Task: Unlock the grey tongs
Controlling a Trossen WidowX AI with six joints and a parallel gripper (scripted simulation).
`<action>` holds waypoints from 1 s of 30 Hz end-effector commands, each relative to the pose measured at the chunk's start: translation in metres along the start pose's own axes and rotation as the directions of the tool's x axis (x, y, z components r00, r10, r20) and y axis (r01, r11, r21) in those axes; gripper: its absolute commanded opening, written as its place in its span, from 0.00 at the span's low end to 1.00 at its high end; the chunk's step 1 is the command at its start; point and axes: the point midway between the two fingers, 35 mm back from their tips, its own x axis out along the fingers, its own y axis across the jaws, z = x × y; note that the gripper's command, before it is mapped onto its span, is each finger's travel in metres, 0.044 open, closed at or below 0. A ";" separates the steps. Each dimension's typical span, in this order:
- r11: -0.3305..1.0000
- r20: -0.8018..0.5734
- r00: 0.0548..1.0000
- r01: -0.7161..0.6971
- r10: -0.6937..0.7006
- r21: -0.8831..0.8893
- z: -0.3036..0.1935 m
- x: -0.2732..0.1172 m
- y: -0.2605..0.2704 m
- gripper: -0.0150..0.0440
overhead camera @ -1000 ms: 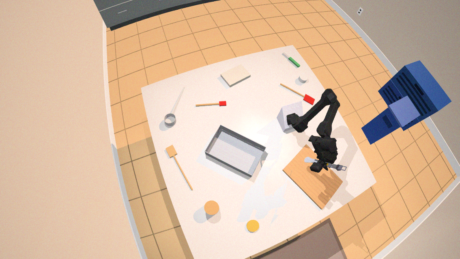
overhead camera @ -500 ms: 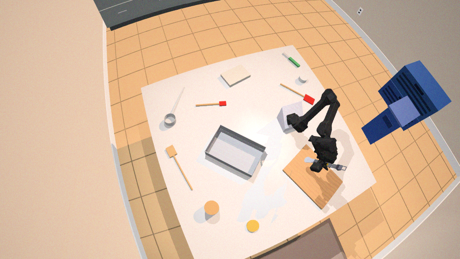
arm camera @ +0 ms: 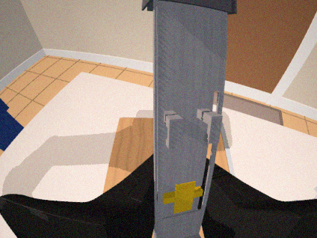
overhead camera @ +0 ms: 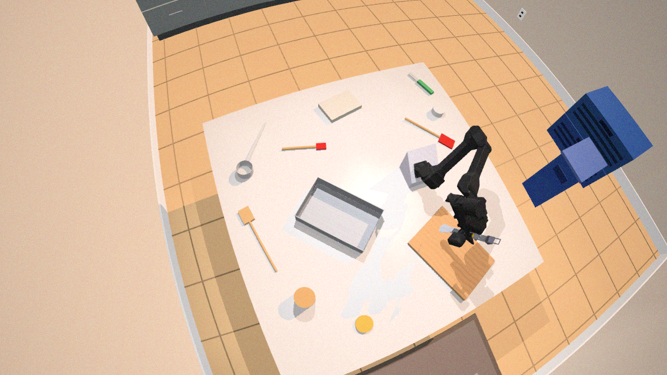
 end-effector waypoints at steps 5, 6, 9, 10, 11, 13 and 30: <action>0.998 -0.012 1.000 0.019 -0.018 0.056 0.008 0.005 -0.007 0.00; 0.998 -0.016 1.000 0.022 -0.021 0.067 0.009 0.006 -0.008 0.00; 0.995 -0.030 0.999 0.035 -0.032 0.099 0.012 0.010 -0.012 0.00; 0.993 -0.036 0.999 0.038 -0.034 0.109 0.013 0.011 -0.013 0.00; 0.992 -0.043 0.998 0.042 -0.037 0.118 0.014 0.012 -0.014 0.00; 0.989 -0.057 0.998 0.049 -0.041 0.137 0.015 0.014 -0.016 0.00; 0.964 -0.233 0.972 0.103 -0.045 0.245 0.015 0.032 -0.025 0.00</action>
